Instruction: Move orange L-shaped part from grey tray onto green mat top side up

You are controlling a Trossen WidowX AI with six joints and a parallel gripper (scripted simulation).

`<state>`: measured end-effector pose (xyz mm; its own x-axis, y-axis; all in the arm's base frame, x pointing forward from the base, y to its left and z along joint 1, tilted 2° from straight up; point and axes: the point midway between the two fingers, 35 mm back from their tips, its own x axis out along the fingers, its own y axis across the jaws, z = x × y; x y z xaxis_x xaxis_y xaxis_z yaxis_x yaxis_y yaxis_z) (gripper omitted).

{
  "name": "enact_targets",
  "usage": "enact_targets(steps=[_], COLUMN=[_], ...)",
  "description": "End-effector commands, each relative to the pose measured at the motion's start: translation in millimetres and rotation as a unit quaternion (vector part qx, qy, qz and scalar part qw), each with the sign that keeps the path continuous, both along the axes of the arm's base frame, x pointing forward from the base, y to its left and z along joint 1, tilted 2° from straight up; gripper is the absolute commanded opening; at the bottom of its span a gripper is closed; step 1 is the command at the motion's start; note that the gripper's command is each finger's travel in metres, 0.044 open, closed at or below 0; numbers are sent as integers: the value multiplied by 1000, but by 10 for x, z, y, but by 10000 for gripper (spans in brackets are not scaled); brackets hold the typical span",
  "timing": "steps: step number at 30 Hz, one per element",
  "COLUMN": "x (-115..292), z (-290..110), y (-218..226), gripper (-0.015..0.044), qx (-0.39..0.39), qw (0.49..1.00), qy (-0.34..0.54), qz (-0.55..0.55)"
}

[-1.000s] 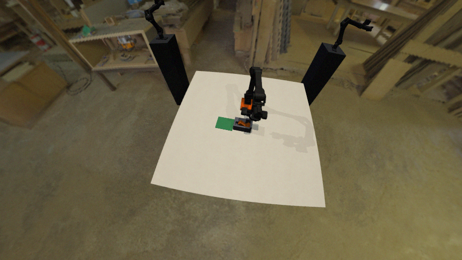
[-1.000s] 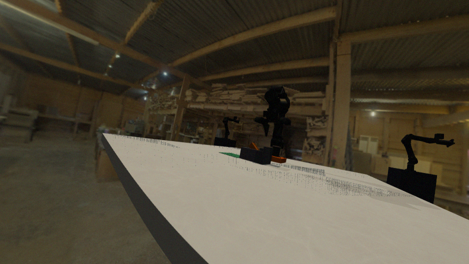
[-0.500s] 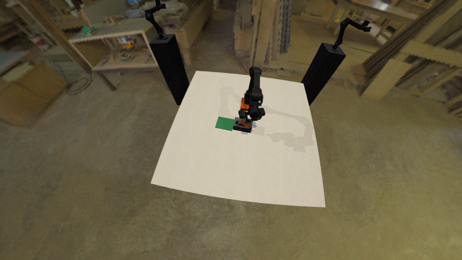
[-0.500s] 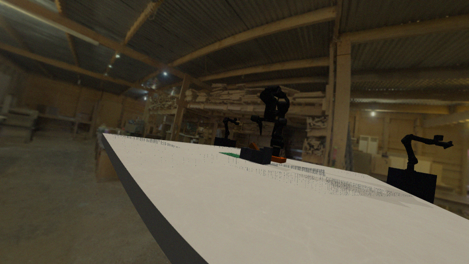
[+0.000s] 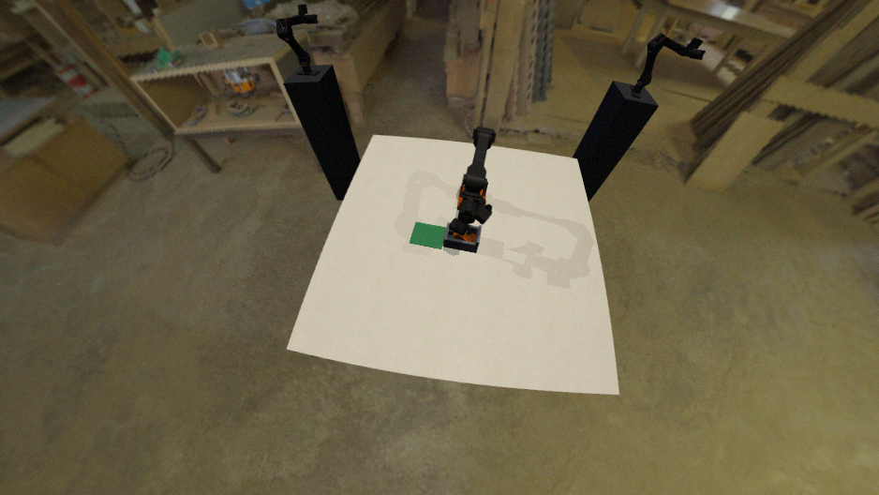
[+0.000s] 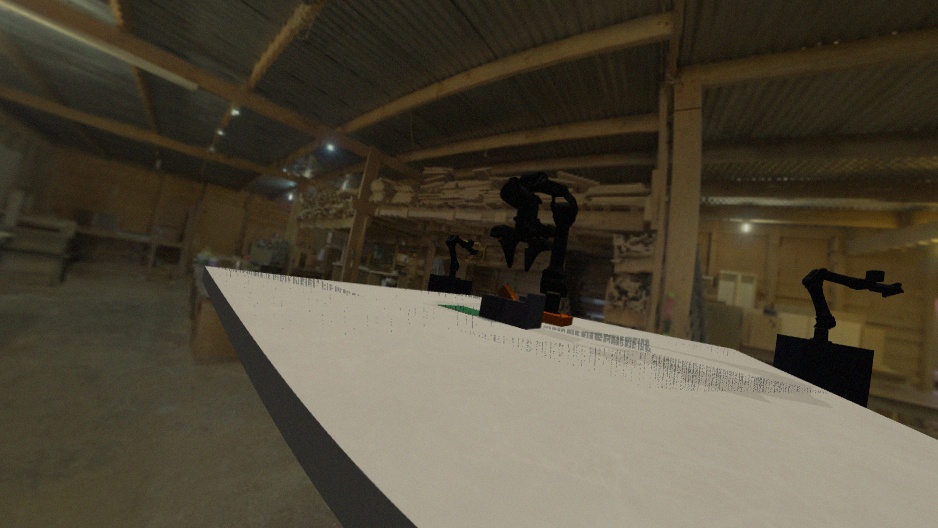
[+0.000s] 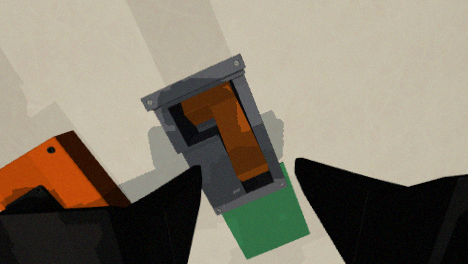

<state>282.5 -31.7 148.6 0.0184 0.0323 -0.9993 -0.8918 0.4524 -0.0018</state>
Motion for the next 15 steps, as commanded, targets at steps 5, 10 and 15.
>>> enact_targets(steps=[5,10,15], x=[-24,-19,-22], z=[-14,-110,-313], y=[-190,-189,-183], gripper=[280,280,280], qx=[-5,-5,-5], qw=[984,984,984], qy=[2,2,2], qz=[178,178,178])
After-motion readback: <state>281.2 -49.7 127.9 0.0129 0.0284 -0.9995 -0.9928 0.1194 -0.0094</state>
